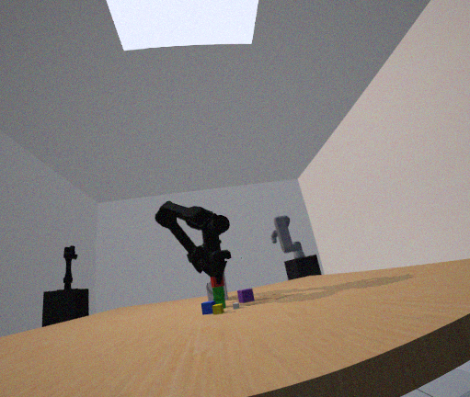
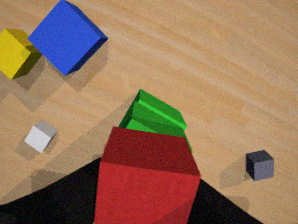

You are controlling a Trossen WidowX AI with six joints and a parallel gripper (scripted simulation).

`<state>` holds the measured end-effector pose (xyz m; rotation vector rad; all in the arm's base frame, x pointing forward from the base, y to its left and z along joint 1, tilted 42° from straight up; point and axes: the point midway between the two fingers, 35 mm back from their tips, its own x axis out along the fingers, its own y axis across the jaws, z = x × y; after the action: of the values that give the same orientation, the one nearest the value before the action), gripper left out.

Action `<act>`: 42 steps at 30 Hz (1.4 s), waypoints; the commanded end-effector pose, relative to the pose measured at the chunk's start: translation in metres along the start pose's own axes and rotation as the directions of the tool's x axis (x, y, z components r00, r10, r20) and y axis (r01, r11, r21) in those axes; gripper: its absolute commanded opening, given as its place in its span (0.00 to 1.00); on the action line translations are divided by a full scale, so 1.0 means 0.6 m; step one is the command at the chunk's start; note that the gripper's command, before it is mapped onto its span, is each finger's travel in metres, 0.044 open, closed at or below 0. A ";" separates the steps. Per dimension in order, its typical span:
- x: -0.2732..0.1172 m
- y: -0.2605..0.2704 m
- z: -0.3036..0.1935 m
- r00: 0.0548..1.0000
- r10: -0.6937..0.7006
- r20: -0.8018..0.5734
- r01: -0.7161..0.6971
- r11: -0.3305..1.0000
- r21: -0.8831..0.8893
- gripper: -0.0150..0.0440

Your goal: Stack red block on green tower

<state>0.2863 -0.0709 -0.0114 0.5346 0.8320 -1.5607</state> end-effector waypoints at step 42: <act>0.001 0.000 -0.001 1.000 0.000 0.000 0.000 1.000 -0.002 1.00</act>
<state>0.2860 -0.0709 -0.0119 0.5331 0.8330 -1.5600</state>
